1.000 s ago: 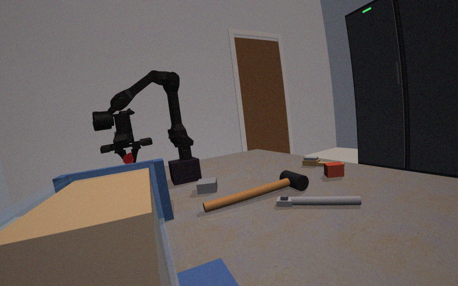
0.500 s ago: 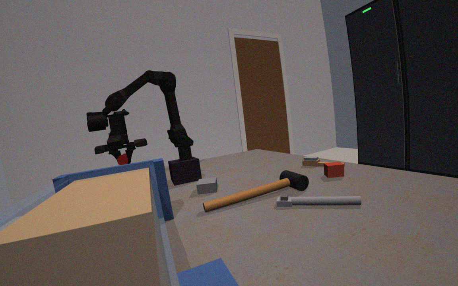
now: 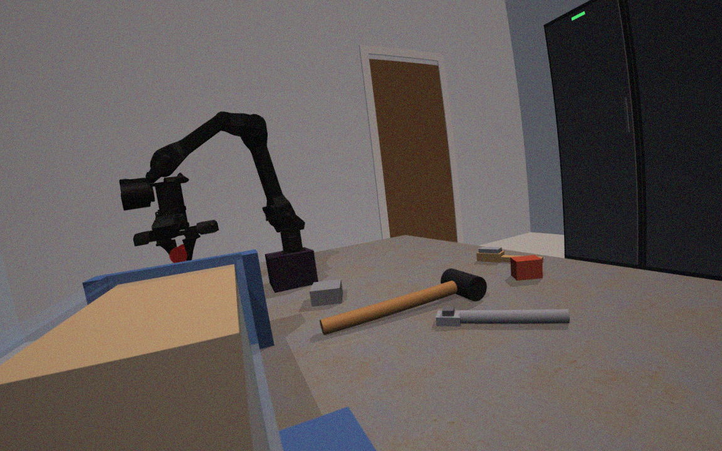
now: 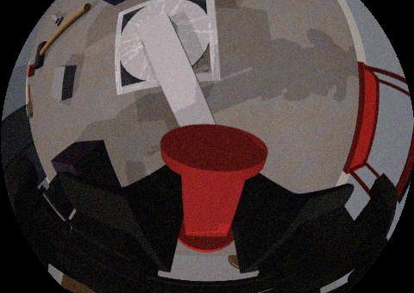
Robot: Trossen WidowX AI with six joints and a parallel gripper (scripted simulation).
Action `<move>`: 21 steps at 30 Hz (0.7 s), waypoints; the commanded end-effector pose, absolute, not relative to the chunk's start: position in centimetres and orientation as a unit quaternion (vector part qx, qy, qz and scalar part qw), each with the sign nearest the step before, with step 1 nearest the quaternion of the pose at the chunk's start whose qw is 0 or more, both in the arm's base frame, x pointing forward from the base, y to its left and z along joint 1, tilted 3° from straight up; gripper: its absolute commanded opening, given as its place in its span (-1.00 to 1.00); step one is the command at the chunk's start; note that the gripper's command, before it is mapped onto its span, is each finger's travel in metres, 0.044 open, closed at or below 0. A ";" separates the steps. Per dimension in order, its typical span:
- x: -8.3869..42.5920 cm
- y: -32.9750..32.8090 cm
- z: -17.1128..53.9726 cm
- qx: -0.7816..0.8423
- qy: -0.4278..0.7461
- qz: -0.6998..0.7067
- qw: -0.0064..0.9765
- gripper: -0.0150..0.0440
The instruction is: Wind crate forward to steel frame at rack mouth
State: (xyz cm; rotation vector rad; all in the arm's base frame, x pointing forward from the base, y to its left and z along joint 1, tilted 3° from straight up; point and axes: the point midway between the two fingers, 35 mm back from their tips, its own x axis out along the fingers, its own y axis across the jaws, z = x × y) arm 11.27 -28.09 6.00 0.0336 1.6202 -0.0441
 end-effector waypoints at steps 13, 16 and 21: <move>13.0 -30.7 6.1 0.004 0.718 -0.030 0.695 -0.49; 13.3 -30.9 6.1 0.004 0.718 -0.030 0.695 -0.49; 13.8 -31.4 6.1 0.004 0.718 -0.030 0.695 -0.49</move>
